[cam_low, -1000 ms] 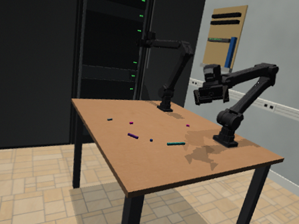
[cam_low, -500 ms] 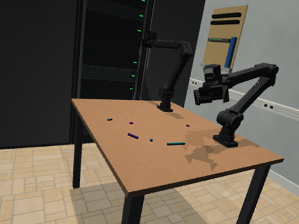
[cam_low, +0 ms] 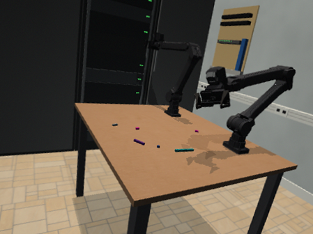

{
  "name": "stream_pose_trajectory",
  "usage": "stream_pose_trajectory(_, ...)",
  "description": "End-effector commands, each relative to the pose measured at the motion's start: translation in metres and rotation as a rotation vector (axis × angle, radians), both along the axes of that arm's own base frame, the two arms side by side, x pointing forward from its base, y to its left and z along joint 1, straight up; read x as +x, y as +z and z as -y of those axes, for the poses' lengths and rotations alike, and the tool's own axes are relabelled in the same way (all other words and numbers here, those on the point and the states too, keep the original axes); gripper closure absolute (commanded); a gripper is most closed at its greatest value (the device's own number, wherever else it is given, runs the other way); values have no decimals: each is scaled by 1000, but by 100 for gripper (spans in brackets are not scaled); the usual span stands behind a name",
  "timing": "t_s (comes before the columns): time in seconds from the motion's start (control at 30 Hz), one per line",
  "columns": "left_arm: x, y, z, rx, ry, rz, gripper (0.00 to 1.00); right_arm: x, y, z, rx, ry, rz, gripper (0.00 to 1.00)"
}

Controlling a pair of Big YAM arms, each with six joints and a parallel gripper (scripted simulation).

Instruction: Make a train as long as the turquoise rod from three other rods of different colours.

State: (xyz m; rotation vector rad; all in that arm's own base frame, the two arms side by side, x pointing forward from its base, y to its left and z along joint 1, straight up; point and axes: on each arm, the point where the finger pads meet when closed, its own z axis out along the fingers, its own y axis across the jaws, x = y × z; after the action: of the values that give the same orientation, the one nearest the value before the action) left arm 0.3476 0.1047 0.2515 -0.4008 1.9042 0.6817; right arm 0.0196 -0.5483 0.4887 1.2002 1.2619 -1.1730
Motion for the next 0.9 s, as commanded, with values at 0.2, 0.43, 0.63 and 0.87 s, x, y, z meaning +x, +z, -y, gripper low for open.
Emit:
stream_pose_trajectory(0.2,43,-14,122,-275,-251,-38,0,-9,12,-4,-35,-19,13,0)
stream_pose_trajectory(0.43,34,-40,196,-418,-373,-142,0,-9,12,-4,-35,-19,13,0)
stream_pose_trajectory(0.63,-9,-78,295,-594,-490,-343,0,-9,12,-4,-35,-19,13,0)
stream_pose_trajectory(0.87,-62,-104,355,-687,-527,-524,0,-9,12,-4,-35,-19,13,0)
